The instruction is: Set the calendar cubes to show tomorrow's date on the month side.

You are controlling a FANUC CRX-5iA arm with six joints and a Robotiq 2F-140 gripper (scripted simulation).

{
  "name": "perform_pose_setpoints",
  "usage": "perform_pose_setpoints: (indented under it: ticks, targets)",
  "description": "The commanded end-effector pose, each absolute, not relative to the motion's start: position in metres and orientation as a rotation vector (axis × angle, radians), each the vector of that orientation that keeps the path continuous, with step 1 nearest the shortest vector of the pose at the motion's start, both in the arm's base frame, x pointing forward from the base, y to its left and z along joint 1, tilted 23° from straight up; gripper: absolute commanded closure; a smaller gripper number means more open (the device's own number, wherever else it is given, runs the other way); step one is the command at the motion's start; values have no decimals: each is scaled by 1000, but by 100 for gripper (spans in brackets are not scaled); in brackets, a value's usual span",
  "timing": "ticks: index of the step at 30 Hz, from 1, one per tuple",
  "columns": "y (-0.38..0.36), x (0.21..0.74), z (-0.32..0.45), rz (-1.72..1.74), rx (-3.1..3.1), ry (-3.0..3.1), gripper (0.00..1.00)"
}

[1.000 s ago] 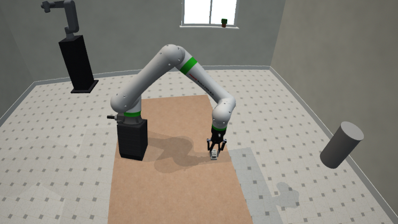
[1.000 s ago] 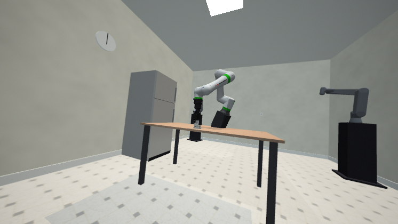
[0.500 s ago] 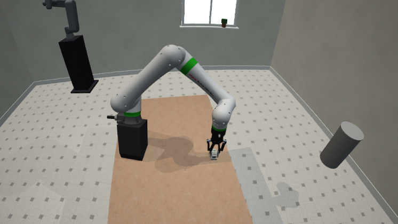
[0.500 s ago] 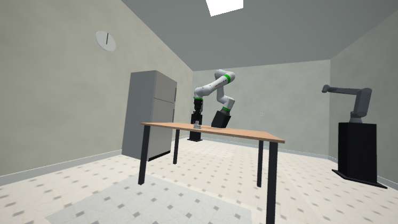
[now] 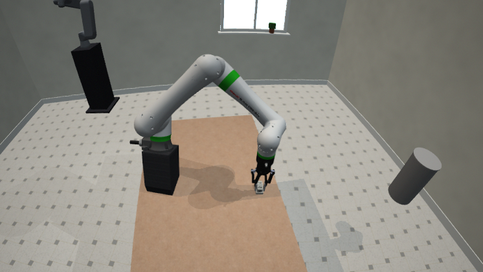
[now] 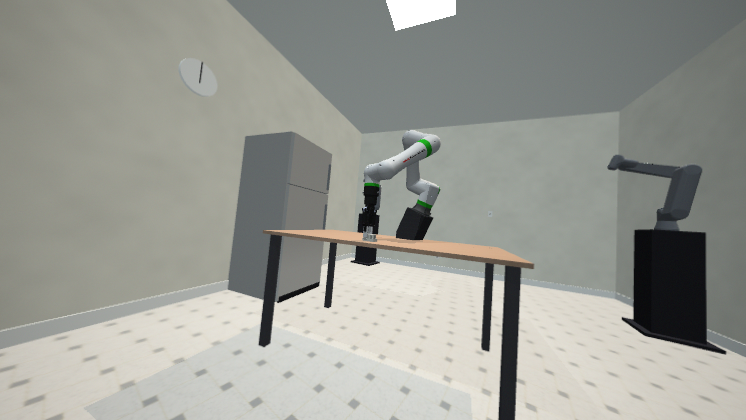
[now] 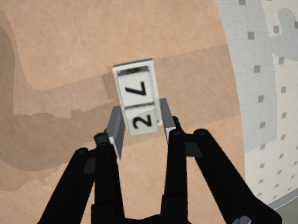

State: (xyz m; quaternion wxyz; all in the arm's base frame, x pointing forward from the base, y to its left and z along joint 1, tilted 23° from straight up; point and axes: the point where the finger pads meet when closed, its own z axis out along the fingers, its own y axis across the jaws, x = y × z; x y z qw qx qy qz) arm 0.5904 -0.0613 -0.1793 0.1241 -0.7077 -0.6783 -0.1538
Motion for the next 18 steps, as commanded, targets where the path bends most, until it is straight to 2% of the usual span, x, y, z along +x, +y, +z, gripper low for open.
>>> perform_pose_setpoints:
  ticks: [1,13,14,18]
  targets:
    - [-62,591,-179,-449,-2064,-1978,64]
    - [-62,591,-179,-449,-2064,-1978,64]
    - [-62,591,-179,-449,-2064,-1978,75]
    - [-62,591,-179,-449,-2064,-1978,75]
